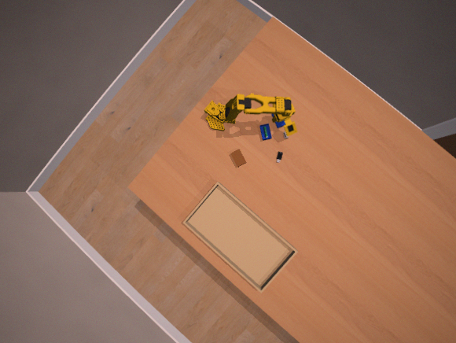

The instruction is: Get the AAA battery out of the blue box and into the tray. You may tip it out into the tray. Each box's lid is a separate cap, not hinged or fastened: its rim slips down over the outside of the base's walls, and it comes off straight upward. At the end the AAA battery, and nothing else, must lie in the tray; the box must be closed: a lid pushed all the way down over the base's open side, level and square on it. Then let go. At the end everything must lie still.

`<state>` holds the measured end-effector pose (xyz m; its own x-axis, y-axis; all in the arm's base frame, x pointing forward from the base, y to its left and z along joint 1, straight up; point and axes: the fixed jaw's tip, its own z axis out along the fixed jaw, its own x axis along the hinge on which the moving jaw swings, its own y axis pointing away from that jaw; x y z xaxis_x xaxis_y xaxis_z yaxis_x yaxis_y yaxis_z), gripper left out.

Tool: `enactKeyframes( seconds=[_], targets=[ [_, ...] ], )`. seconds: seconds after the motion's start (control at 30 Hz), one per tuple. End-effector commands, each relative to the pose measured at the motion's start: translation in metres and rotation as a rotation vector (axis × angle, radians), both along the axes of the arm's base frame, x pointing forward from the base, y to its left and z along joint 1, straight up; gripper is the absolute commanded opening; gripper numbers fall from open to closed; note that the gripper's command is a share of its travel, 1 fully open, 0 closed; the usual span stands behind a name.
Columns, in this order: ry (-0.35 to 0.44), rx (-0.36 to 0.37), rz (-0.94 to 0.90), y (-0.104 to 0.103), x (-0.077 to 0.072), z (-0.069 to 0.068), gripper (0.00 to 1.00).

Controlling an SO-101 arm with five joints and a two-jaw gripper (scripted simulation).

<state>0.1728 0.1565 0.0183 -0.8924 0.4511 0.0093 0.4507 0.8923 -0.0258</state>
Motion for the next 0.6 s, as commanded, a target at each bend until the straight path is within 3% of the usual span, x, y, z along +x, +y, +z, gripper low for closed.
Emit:
enactKeyframes(
  seconds=[0.0,0.57],
  targets=[
    [-0.021,0.020,0.000,0.0040,0.0009,0.0014,0.22],
    [-0.020,0.019,0.000,0.0037,0.0005,-0.0013,0.22]
  ],
)
